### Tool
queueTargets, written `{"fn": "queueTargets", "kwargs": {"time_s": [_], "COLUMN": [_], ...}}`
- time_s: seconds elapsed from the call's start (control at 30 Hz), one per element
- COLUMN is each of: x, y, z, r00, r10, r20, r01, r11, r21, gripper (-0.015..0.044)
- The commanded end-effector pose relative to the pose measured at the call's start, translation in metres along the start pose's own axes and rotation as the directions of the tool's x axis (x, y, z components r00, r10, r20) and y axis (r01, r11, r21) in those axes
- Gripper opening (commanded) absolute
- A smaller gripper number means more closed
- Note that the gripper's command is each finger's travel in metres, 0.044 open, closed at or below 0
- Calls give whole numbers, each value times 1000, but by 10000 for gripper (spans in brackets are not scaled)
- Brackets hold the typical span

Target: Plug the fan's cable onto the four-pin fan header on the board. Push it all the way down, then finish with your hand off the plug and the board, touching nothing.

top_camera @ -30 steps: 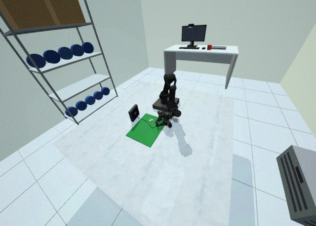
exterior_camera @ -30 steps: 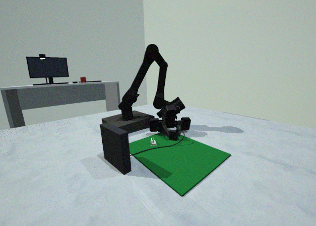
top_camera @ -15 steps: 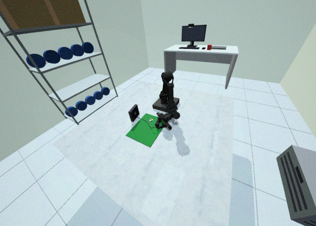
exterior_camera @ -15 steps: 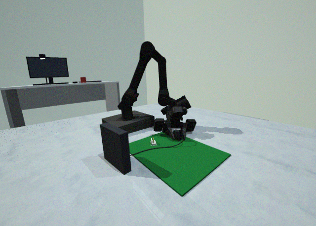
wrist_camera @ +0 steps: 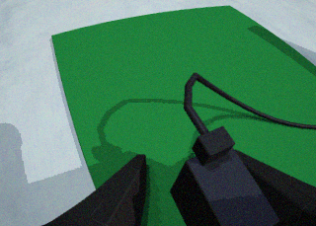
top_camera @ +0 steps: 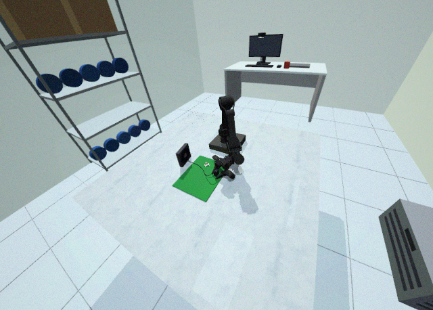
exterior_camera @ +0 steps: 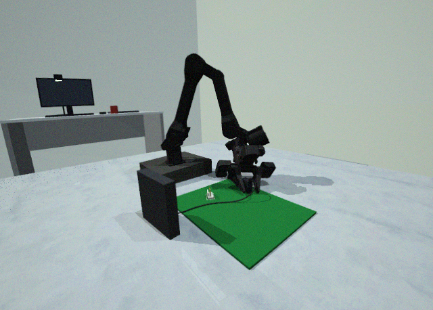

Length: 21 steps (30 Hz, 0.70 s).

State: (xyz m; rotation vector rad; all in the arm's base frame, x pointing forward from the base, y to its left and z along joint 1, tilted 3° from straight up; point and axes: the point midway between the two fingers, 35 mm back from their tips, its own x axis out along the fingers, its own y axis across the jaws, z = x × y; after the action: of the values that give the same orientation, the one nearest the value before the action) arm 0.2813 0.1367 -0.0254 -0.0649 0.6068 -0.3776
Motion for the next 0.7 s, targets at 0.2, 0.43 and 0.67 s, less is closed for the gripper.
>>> {"fn": "queueTargets", "kwargs": {"time_s": [0.2, 0.43, 0.67], "x": [12, 13, 12], "y": [1, 0, -3], "z": [1, 7, 14], "r00": [987, 969, 943], "r10": [-3, -1, 4], "r20": [-159, -247, -333], "r01": [1, -5, -12], "r11": [1000, 1000, 1000], "r21": [-18, -23, -22], "gripper": [205, 205, 205]}}
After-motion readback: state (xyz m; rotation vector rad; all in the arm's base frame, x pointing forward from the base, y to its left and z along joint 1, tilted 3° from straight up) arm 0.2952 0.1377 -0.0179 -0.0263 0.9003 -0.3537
